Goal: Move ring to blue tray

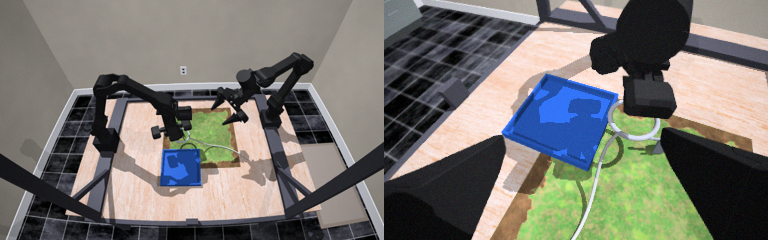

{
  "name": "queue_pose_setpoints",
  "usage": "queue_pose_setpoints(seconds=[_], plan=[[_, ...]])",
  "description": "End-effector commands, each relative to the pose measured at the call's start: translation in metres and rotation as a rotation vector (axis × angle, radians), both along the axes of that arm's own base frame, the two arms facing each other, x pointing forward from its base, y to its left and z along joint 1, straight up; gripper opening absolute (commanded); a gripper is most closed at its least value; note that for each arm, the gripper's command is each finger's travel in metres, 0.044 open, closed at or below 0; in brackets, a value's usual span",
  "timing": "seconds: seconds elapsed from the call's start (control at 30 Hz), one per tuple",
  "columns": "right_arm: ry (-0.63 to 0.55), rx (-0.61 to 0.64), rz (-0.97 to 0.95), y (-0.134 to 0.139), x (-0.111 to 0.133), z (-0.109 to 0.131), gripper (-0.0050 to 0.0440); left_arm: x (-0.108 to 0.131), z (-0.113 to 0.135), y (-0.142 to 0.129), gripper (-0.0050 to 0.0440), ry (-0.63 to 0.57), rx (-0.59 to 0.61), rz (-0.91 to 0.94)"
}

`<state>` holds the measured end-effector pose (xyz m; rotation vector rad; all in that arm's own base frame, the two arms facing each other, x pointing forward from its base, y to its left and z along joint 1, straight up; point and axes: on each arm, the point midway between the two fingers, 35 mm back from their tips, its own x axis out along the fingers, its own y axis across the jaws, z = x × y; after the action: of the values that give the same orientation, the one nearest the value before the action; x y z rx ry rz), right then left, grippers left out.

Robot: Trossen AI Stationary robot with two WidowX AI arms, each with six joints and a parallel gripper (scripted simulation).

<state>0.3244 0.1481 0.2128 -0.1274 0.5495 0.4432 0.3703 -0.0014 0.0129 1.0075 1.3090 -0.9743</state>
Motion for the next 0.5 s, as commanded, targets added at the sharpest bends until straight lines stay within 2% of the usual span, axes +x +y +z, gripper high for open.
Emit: queue_pose_setpoints(seconds=[0.0, 0.2, 0.47], plan=[[-0.005, 0.003, -0.001, 0.002, 0.001, 0.001, 0.044, 0.006, 0.001, -0.054, -0.005, -0.022, 0.001, -0.009], [-0.007, 0.004, -0.002, 0.001, 0.0, 0.002, 0.044, -0.006, -0.006, -0.114, -0.005, -0.016, -0.02, 0.0], [-0.02, 0.009, 0.0, 0.001, 0.001, 0.007, 0.044, -0.014, -0.01, -0.14, -0.005, -0.012, -0.024, 0.007]])
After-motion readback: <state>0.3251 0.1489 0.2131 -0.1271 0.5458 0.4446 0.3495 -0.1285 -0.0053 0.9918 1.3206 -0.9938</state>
